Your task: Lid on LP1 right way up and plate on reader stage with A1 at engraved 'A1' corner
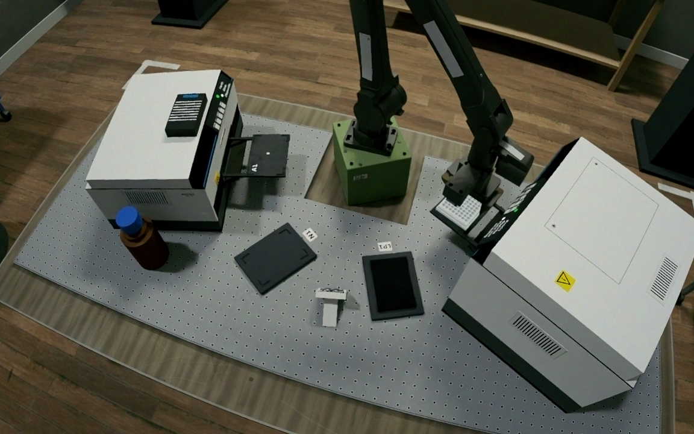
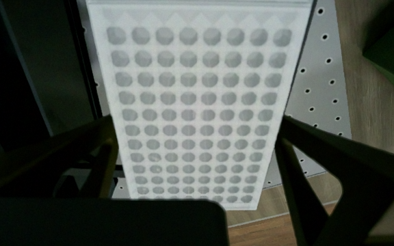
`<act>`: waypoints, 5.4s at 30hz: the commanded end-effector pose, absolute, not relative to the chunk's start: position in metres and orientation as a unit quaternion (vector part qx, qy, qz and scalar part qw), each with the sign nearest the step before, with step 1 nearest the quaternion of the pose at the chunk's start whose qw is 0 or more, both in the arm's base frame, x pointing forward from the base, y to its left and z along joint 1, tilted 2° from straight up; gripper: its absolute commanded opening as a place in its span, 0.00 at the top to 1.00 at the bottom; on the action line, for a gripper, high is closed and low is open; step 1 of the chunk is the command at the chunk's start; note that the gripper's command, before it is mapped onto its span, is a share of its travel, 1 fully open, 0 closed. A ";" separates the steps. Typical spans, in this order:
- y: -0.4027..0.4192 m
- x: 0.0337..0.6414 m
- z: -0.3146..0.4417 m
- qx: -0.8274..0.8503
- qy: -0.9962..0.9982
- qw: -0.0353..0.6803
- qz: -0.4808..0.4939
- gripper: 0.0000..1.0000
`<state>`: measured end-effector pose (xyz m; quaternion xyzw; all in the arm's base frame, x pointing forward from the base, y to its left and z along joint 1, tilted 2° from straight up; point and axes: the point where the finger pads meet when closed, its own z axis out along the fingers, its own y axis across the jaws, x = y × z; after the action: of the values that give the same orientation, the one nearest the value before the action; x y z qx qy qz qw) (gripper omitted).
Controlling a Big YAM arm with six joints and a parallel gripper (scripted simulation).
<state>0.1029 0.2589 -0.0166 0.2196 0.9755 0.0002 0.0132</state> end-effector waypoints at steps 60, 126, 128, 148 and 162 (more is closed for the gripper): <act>0.272 0.107 -0.014 0.222 0.975 0.016 0.011 0.14; 0.259 0.106 -0.033 0.224 0.974 0.015 0.000 0.14; 0.259 0.106 -0.034 0.224 0.974 0.015 0.000 0.14; 0.254 0.106 -0.038 0.227 0.974 0.014 -0.004 0.14; 0.252 0.106 -0.041 0.225 0.974 0.014 -0.007 0.14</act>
<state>0.1029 0.2587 -0.0251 0.2201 0.9754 0.0023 0.0133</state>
